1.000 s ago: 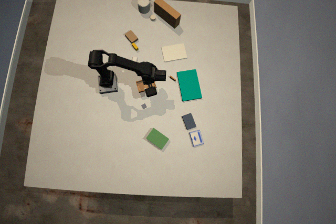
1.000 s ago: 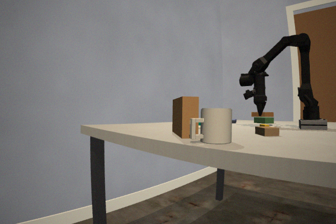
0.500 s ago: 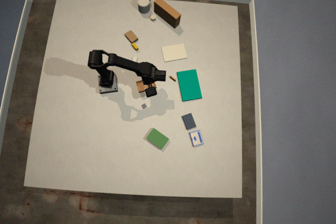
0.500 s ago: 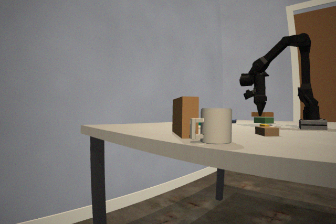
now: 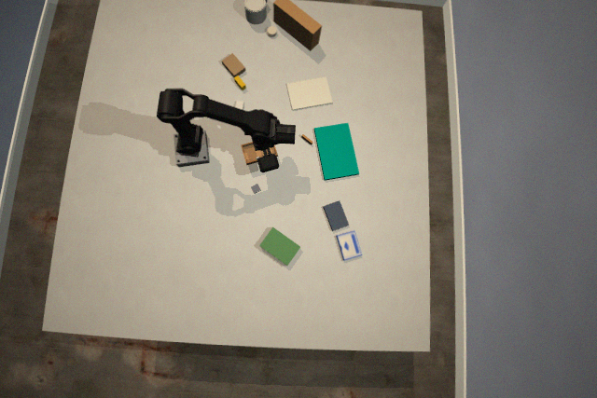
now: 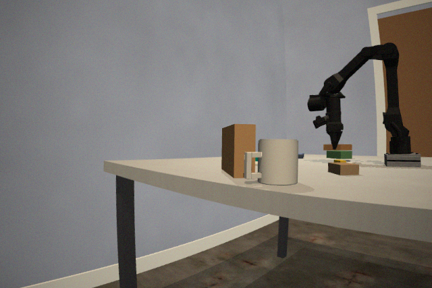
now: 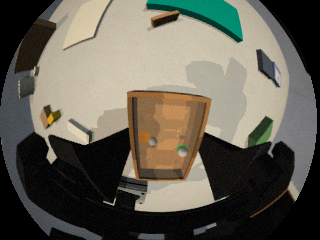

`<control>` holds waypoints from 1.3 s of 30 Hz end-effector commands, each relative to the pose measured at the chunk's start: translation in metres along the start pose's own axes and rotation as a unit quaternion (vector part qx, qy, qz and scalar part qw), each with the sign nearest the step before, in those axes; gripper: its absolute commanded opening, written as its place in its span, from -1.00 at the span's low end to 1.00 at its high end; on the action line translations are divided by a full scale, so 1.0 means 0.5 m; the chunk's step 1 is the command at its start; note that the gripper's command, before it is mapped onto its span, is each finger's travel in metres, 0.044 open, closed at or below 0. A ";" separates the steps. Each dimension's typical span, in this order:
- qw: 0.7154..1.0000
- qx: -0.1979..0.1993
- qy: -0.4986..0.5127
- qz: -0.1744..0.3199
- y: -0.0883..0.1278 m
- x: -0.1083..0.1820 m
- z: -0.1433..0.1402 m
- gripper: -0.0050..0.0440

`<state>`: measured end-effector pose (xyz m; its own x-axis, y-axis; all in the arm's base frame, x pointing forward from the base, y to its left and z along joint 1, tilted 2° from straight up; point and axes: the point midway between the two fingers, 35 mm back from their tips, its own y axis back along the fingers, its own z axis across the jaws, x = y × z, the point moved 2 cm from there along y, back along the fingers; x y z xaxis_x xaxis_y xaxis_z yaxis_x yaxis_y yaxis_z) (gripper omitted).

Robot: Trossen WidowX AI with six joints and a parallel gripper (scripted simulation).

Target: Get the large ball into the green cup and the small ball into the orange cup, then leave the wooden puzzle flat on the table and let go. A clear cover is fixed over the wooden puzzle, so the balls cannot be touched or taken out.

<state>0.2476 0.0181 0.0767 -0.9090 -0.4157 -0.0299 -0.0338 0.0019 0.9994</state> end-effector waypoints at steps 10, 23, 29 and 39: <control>1.000 0.001 -0.001 -0.005 0.001 -0.001 -0.001 -0.80; 1.000 -0.007 -0.001 -0.007 0.001 0.000 -0.002 -0.80; 1.000 -0.005 -0.001 -0.004 0.001 -0.001 -0.002 -0.80; 1.000 -0.005 -0.001 -0.004 0.001 -0.001 -0.002 -0.80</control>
<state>0.2483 0.0176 0.0772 -0.9089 -0.4152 -0.0394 -0.0370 -0.0137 0.9992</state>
